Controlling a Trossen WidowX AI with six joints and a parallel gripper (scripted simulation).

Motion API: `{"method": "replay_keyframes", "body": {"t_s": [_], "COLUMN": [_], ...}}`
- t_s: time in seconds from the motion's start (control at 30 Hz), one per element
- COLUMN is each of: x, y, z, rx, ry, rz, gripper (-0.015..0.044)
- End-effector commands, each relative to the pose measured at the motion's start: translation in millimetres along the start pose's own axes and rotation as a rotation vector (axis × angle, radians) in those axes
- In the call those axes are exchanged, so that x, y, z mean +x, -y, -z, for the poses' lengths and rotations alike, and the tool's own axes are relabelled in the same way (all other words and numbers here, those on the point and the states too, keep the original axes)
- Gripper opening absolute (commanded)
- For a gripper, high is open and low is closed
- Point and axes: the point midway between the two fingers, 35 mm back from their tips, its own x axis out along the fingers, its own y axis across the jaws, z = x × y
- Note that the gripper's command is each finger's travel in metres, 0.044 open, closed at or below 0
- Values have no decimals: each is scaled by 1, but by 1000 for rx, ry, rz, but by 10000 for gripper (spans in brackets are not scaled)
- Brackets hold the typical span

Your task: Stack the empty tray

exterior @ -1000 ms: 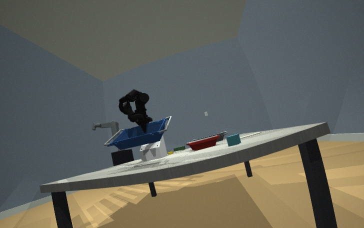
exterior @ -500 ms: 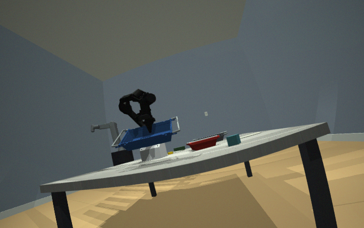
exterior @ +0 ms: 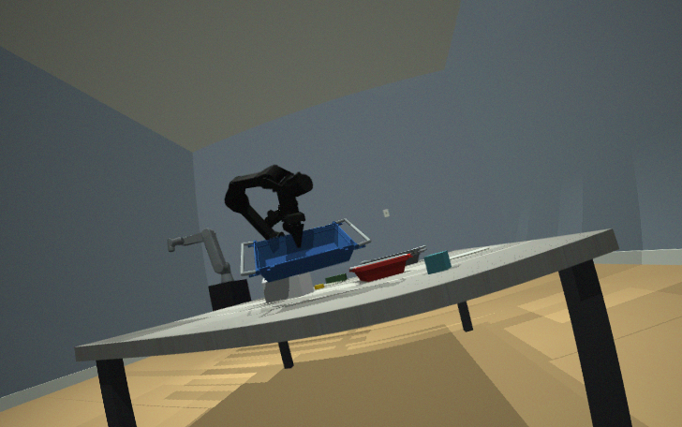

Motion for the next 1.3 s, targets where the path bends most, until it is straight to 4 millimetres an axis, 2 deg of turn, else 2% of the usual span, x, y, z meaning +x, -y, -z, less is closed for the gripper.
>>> {"method": "replay_keyframes", "body": {"t_s": [0.0, 0.63, 1.27], "x": [-3, 4, 6], "y": [-4, 15, 55], "z": [19, 92, 161], "rx": [-74, -402, -732], "ry": [-14, -22, -10], "rz": [-15, 15, 20], "gripper": [0, 0, 0]}}
